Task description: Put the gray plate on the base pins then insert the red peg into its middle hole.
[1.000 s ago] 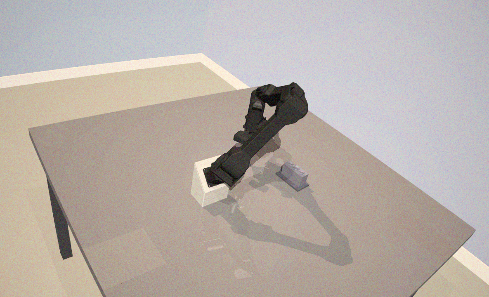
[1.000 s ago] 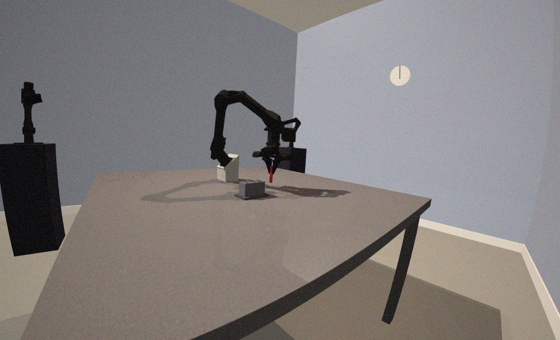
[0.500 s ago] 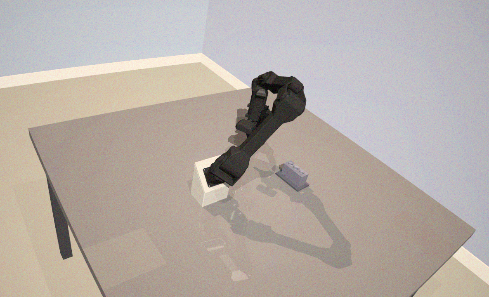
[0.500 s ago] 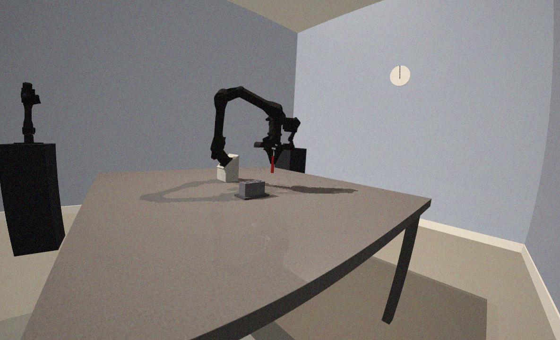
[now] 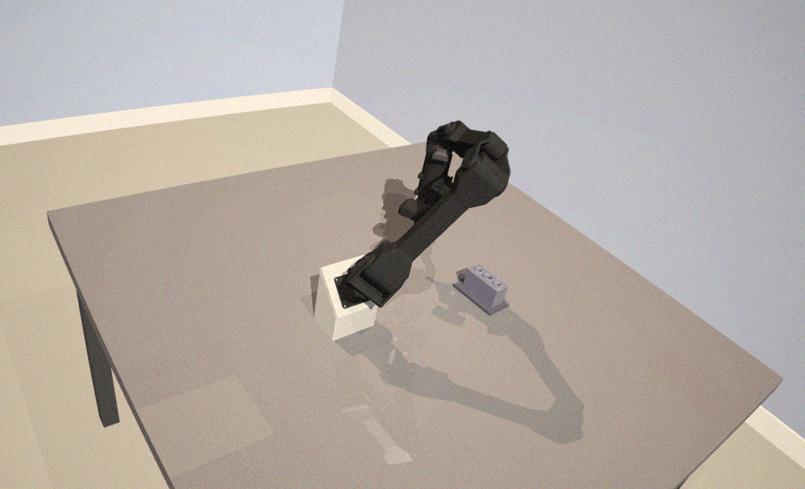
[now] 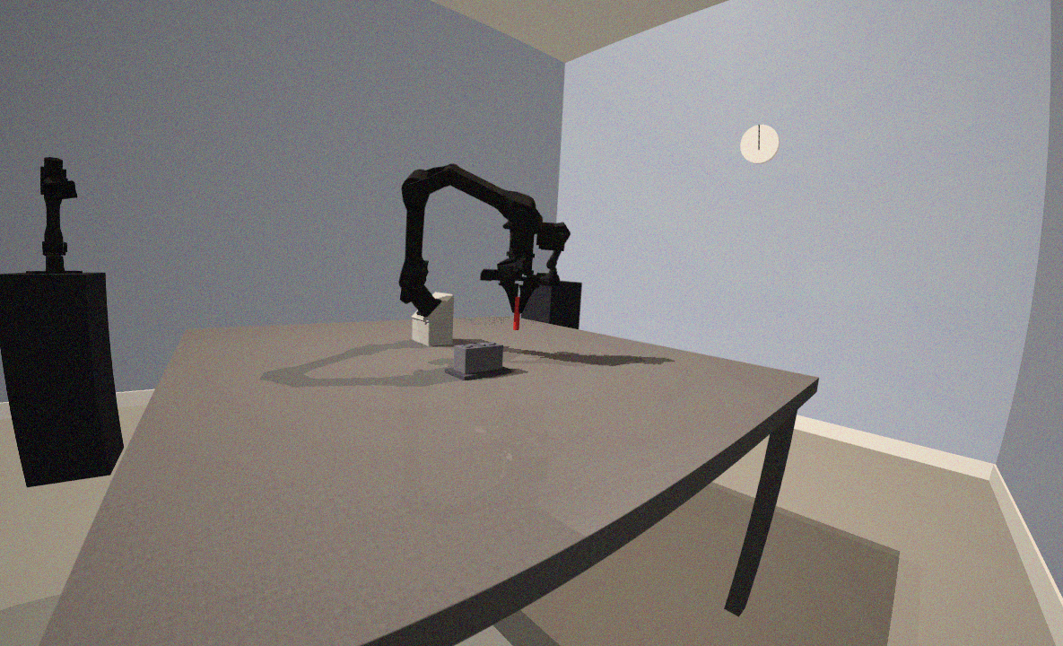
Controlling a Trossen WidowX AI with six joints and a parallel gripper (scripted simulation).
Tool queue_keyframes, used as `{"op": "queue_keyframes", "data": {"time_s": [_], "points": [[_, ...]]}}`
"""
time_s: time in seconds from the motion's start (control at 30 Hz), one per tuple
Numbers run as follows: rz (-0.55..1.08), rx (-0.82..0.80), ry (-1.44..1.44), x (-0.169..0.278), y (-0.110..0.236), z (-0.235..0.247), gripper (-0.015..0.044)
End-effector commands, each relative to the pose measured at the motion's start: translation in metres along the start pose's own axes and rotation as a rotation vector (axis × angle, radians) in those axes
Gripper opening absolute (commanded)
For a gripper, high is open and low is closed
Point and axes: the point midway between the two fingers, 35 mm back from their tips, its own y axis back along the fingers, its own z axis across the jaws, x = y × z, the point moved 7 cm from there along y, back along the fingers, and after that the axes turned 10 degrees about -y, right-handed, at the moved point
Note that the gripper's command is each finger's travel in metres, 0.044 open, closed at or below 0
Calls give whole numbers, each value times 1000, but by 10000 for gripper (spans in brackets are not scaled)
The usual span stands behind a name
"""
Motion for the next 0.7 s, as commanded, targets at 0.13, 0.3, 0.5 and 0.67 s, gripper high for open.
{"op": "queue_keyframes", "data": {"time_s": [0.13,0.3,0.5,0.67], "points": [[7,-13,-2,-21,5,10,0],[9,-15,-3,-35,6,16,0],[11,-17,-3,-51,7,22,0],[11,-19,-4,-66,8,26,0]]}}
